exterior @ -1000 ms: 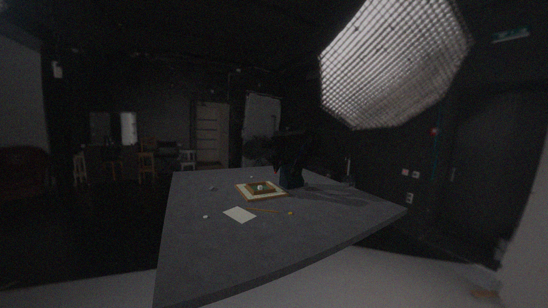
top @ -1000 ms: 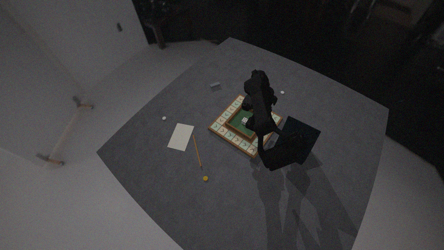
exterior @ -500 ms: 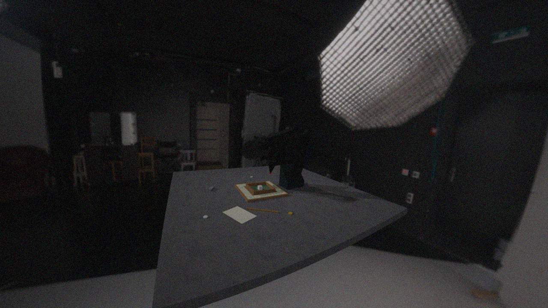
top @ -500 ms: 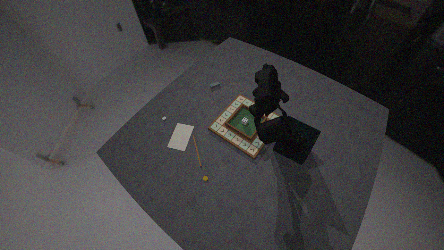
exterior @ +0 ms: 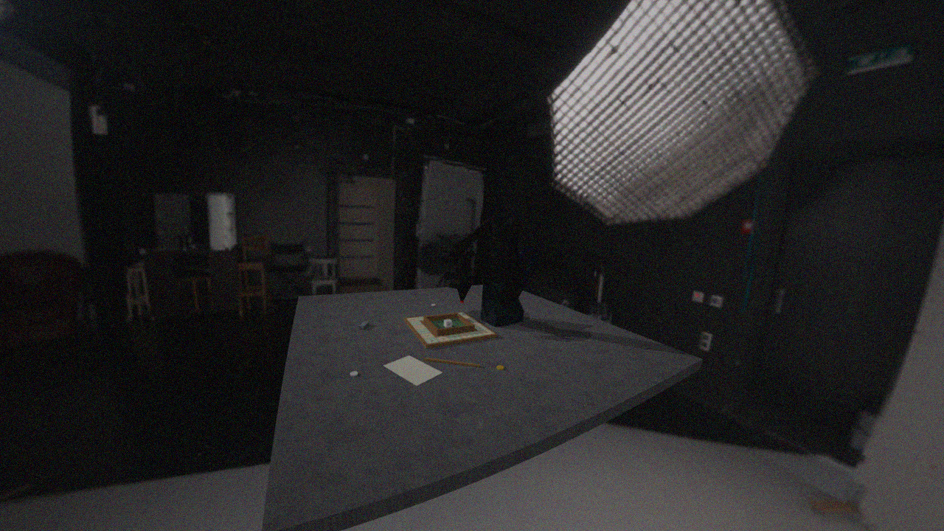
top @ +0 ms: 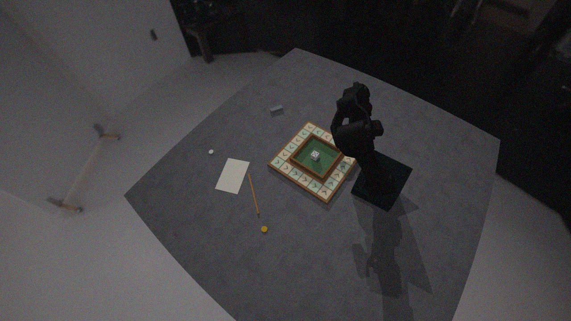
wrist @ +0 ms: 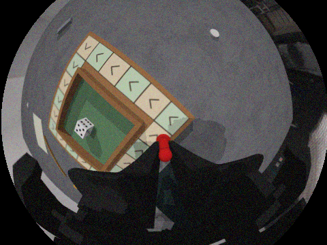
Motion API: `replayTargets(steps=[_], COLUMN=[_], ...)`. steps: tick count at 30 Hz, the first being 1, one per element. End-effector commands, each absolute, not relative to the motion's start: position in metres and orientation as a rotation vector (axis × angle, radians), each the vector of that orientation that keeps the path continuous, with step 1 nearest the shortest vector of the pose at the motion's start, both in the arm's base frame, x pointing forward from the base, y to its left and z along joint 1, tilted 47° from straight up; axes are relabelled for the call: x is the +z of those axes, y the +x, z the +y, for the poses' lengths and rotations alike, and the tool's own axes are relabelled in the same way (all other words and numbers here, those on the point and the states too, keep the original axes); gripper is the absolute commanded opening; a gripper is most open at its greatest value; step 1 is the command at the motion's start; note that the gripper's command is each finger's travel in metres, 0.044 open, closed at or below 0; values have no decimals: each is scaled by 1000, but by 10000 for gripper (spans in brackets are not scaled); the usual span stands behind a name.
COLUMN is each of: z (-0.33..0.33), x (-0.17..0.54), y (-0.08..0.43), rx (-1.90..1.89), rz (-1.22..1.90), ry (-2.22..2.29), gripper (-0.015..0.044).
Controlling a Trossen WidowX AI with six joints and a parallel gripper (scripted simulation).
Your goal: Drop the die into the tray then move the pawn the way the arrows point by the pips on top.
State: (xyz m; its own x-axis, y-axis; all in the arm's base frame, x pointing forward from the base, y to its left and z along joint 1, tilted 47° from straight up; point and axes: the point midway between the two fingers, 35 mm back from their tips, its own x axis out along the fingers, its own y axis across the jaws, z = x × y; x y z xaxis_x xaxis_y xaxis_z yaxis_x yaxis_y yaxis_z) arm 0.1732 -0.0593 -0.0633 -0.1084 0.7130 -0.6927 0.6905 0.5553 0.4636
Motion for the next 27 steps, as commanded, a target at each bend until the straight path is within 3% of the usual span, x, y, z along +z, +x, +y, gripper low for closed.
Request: replayTargets(steps=[1, 27], z=[-63, -34], x=[-80, -115], y=[167, 160], rx=[-78, -115], rz=[1847, 1853], ry=[1233, 1261], gripper=[0, 0])
